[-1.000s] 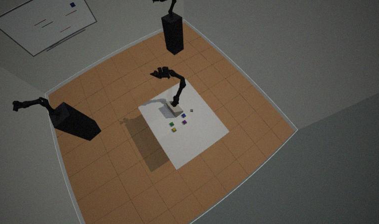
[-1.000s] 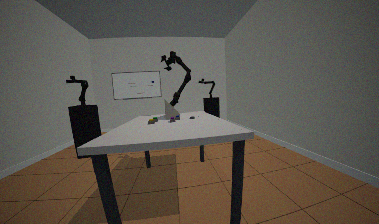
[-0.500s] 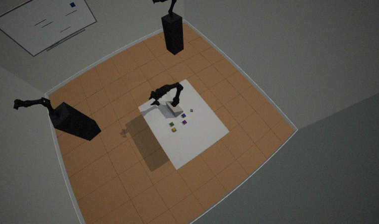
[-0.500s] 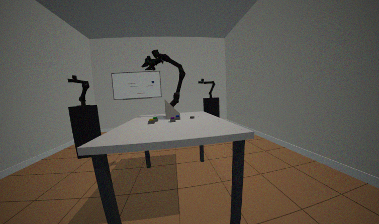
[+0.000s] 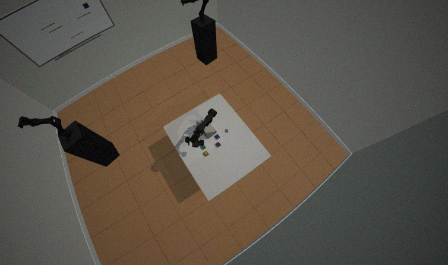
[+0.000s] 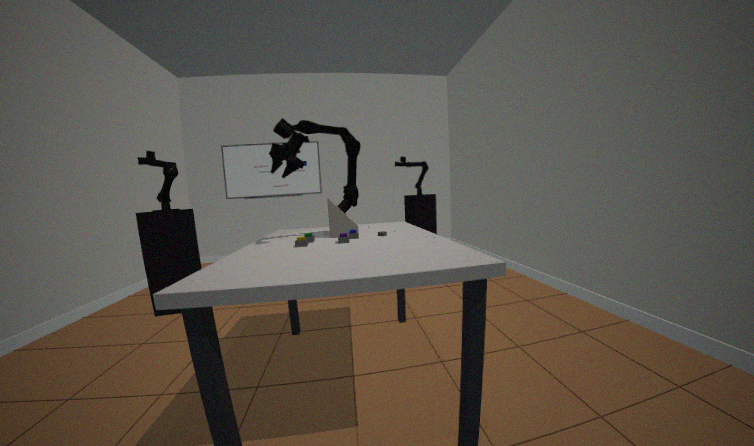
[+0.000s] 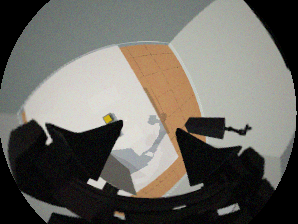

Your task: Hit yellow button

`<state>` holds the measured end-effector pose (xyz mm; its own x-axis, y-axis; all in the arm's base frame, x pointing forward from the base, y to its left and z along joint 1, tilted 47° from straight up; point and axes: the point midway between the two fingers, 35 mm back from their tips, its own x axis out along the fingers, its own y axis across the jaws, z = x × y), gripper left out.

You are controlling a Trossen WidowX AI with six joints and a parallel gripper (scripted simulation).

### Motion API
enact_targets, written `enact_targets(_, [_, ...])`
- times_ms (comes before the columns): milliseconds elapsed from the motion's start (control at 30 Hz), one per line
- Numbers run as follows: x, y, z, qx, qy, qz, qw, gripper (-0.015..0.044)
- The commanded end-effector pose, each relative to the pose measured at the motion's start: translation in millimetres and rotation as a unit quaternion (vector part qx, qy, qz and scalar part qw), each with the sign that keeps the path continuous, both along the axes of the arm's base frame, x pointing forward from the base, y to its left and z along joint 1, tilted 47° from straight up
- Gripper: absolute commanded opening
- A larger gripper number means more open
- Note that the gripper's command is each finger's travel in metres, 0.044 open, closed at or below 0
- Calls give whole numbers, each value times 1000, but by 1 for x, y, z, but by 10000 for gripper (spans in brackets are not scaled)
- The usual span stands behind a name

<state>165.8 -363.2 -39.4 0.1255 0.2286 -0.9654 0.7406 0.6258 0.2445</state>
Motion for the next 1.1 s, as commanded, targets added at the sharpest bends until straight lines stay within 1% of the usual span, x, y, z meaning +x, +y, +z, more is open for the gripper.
enact_targets(0, [35, 55, -34, 82, -44, 113, 989, 400])
enact_targets(167, [75, 139, -67, 184, -122, 260, 940, 400])
enact_targets(233, [82, 163, -74, 211, -145, 294, 921, 400])
enact_targets(300, [84, 172, -77, 222, -153, 306, 913, 400])
enact_targets(433, [84, 173, -77, 222, -154, 307, 913, 400])
enact_targets(500, [86, 182, -87, 222, -154, 307, 913, 348])
enact_targets(600, [90, 215, -118, 223, -155, 307, 912, 269])
enact_targets(900, [90, 217, -120, 223, -155, 307, 912, 32])
enact_targets(933, [90, 217, -120, 223, -155, 307, 912, 20])
enact_targets(1067, [90, 217, -120, 223, -155, 307, 912, 20])
